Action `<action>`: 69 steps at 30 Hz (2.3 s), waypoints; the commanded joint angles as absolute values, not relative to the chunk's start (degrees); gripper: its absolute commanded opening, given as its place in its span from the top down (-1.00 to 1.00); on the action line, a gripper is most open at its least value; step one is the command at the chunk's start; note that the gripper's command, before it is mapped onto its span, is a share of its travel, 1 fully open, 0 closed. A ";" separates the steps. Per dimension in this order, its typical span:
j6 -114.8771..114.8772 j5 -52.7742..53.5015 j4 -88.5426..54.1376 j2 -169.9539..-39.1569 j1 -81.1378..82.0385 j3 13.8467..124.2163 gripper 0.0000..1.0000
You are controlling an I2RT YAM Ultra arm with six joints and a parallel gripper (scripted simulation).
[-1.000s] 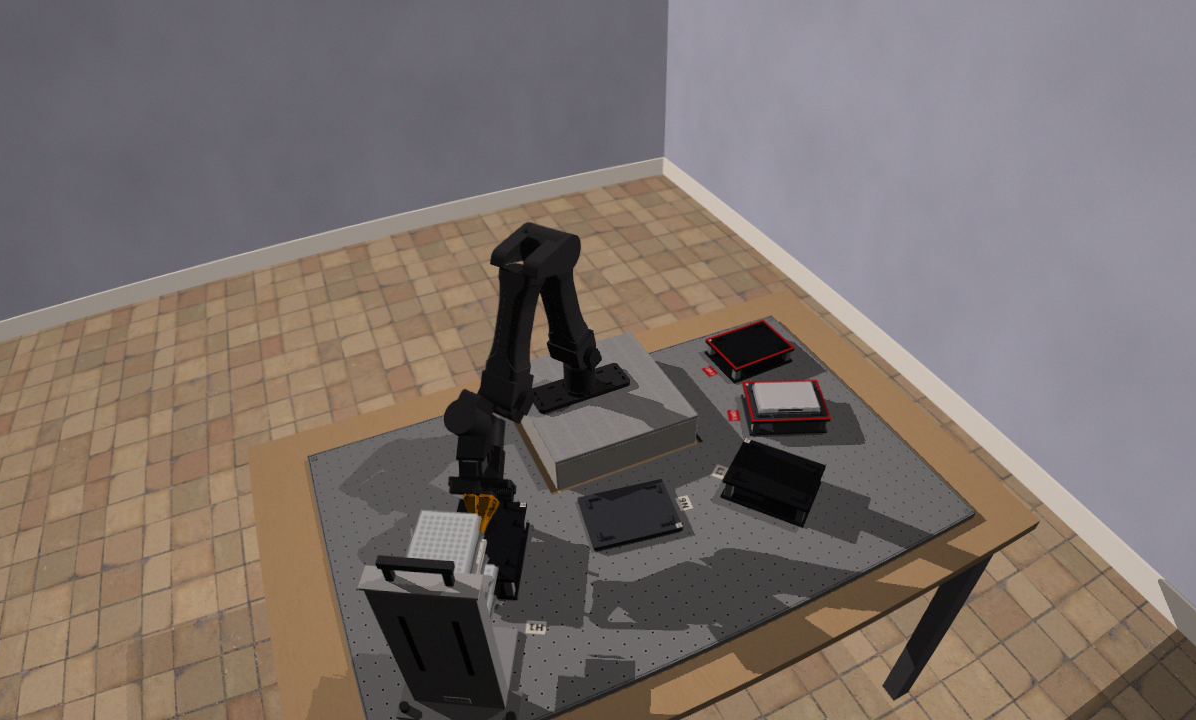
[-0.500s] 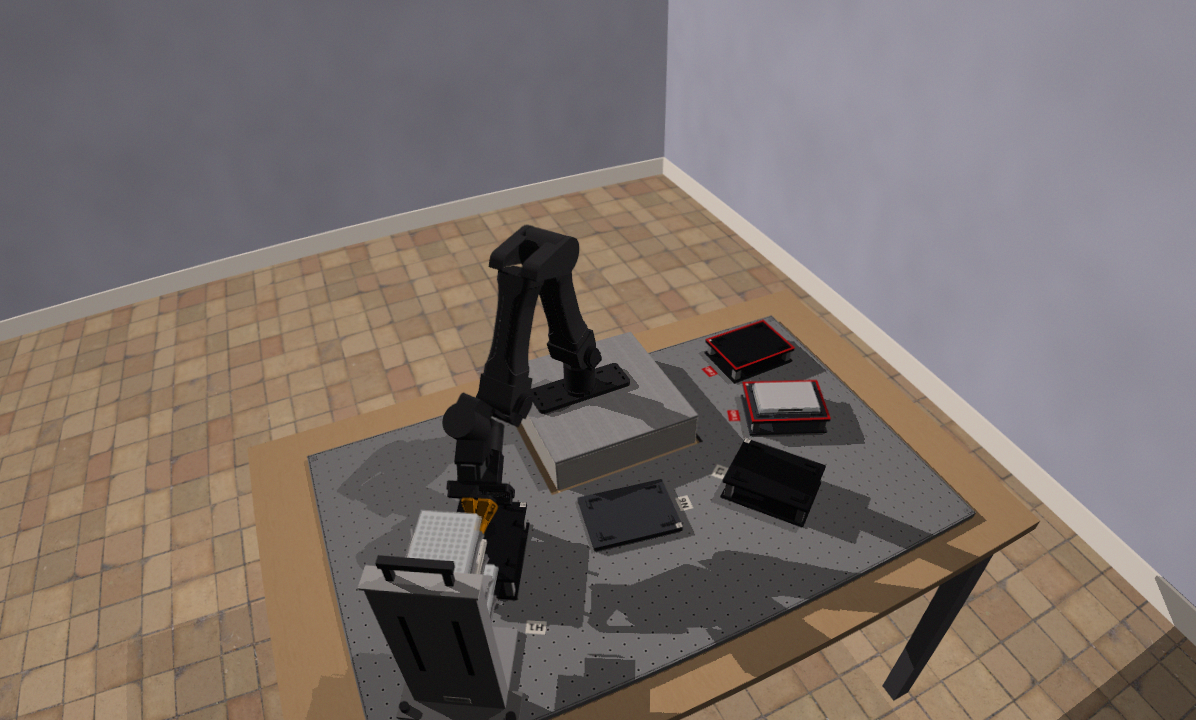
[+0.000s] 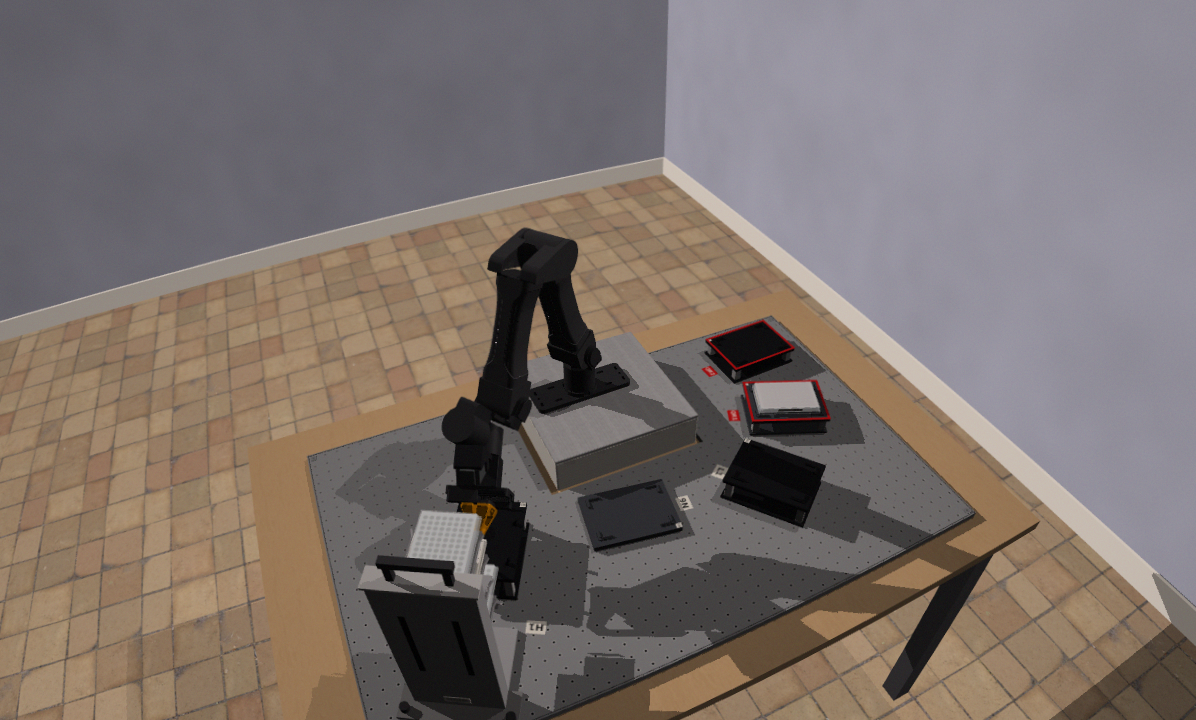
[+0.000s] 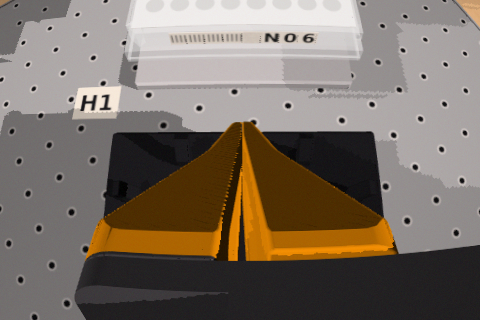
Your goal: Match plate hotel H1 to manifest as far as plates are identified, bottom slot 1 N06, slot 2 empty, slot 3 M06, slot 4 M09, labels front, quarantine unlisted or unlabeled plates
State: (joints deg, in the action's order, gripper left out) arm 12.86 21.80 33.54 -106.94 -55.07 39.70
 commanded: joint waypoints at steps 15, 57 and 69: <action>11.96 20.97 33.65 -108.67 -53.99 43.65 1.00; 10.94 19.58 31.61 -111.63 -52.24 49.43 1.00; 10.69 19.11 31.08 -113.12 -51.71 50.99 1.00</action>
